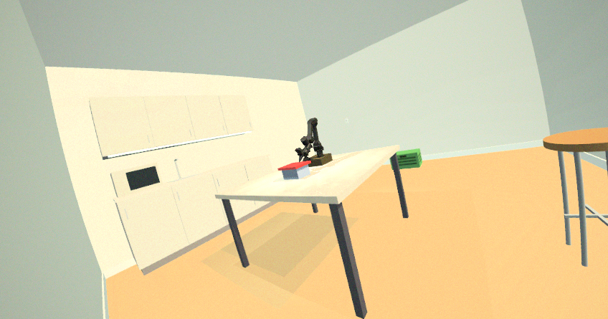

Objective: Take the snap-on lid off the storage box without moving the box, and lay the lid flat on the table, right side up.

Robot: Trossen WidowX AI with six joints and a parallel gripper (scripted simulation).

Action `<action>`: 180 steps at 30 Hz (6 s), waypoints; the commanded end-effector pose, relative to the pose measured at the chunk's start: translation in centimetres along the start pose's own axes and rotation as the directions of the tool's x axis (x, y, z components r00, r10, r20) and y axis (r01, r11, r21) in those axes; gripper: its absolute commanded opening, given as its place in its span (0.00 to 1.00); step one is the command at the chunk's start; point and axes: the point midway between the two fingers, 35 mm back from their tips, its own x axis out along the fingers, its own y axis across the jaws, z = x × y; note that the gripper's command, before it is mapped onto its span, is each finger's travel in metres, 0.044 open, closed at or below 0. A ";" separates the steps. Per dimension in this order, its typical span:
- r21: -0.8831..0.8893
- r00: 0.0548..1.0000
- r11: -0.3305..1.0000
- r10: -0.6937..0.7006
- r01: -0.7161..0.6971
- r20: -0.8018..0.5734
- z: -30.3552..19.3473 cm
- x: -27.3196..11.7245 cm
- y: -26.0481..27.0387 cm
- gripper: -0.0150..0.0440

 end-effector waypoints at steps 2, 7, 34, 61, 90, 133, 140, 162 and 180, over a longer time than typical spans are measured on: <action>0.001 1.000 1.000 0.006 -0.006 -0.001 0.0 -0.2 0.3 0.25; 0.001 1.000 1.000 0.006 -0.006 -0.001 0.0 -0.3 0.4 0.25; 0.001 1.000 1.000 0.006 -0.006 -0.001 0.0 -0.7 0.7 0.25; 0.002 1.000 1.000 0.002 -0.002 0.000 0.0 -0.8 1.0 0.25; 0.002 1.000 1.000 0.003 -0.003 0.000 0.0 -0.6 1.1 0.25; 0.002 1.000 1.000 0.003 -0.003 0.000 0.0 -0.4 1.4 0.25; 0.002 1.000 1.000 0.003 -0.003 0.000 0.0 -0.3 1.4 0.25; 0.002 1.000 1.000 0.003 -0.003 0.000 0.0 -0.2 1.5 0.25; -0.005 1.000 1.000 0.004 -0.004 -0.005 0.0 -1.7 3.2 0.25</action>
